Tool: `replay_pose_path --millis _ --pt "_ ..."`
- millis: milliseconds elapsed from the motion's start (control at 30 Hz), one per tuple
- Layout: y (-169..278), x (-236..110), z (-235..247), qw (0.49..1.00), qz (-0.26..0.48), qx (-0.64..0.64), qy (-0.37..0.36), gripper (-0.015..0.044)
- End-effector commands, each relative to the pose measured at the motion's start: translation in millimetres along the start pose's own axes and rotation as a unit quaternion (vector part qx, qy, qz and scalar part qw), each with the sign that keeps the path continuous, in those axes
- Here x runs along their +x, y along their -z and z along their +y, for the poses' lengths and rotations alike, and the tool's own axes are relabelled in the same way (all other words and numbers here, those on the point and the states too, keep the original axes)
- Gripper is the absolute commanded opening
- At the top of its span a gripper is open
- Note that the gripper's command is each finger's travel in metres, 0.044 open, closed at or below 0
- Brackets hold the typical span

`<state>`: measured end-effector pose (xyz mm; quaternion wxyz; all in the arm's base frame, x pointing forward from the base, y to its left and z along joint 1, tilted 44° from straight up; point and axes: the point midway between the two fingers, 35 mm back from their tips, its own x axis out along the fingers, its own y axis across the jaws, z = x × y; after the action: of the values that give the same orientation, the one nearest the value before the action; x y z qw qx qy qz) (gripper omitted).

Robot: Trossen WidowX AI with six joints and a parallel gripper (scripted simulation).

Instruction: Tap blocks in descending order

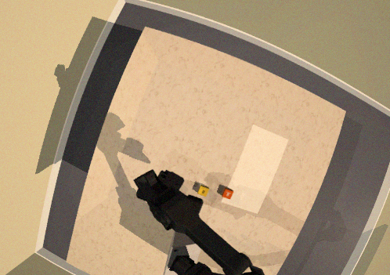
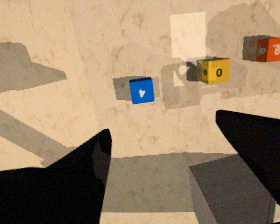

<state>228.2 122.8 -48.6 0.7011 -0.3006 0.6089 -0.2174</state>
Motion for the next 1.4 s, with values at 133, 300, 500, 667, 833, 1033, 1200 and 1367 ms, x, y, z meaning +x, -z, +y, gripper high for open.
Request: replay_pose_path --millis 133,300,500,667,833,1033,1200,1367 --pt "-2.9 0.2 2.7 1.000 0.002 0.012 -0.004 0.0400" --pt "-2.9 0.2 2.7 1.000 0.002 0.012 -0.004 0.0400" --pt "-2.9 0.2 2.7 1.000 0.002 0.012 -0.004 0.0400" --pt "-20.6 -2.6 -36.4 1.000 0.002 0.009 -0.011 0.0400" --pt "-37.1 -1.8 -122.4 1.000 0.000 0.009 -0.011 0.0400" --pt "-31.8 1.4 -183.7 1.000 0.002 0.011 0.001 0.0400" --pt "-32.0 2.9 -183.6 1.000 0.002 0.011 0.000 0.0374" --pt "-33.7 50.5 -182.0 1.000 0.004 0.017 -0.002 0.0242"
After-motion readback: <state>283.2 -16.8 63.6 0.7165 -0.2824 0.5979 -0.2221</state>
